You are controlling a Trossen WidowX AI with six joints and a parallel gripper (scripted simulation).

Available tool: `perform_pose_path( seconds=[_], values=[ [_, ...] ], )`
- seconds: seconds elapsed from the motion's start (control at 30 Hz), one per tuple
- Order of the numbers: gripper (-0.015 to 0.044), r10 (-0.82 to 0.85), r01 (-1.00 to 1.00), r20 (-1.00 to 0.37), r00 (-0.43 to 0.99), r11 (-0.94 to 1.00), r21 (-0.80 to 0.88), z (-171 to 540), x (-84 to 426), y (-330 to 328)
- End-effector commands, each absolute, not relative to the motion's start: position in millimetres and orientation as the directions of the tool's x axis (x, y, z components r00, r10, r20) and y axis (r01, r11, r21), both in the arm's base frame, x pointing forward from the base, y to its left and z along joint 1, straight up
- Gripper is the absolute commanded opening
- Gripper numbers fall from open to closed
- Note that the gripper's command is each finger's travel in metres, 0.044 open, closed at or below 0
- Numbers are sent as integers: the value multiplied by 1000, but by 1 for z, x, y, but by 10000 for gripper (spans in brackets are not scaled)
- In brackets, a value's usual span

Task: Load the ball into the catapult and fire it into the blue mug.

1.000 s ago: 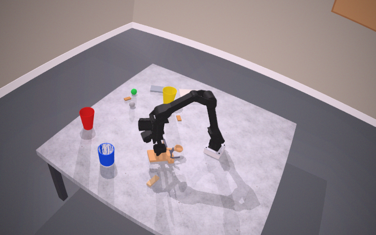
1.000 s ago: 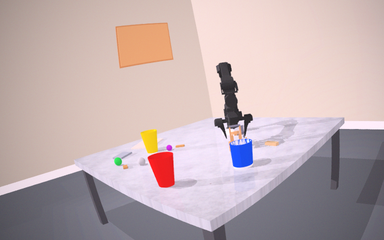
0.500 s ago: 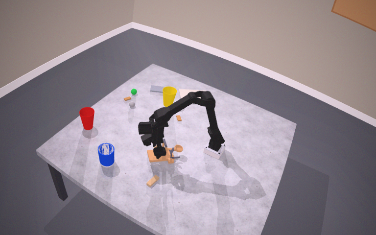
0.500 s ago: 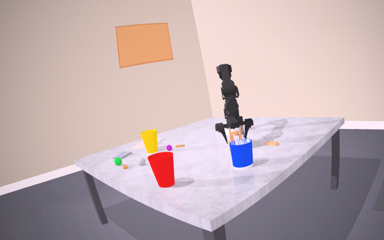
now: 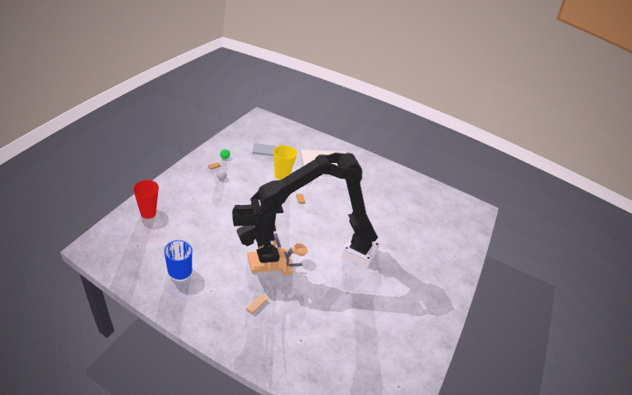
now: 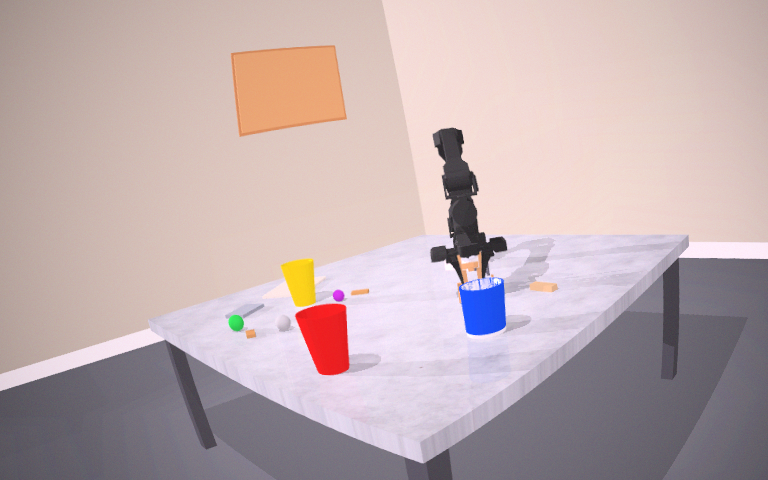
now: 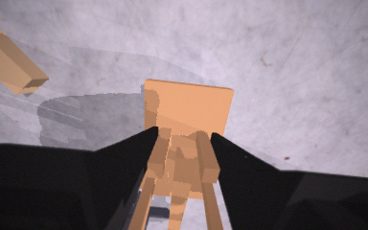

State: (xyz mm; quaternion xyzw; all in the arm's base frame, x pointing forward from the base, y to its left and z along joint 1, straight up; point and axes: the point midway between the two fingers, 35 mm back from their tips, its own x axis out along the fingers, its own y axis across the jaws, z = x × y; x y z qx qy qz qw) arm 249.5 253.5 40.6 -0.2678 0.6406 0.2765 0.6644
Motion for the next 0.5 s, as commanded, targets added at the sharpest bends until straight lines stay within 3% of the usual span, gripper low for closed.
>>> perform_pose_path(
  seconds=[0.0, 0.17, 0.47],
  values=[
    [118, 23, -710, -999, 28, 704, -4, 41, 250, 253],
    [6, 24, -710, -999, 27, 704, -2, 80, 249, 253],
    [0, 24, -713, -999, 25, 701, -1, 87, 248, 253]
  ],
)
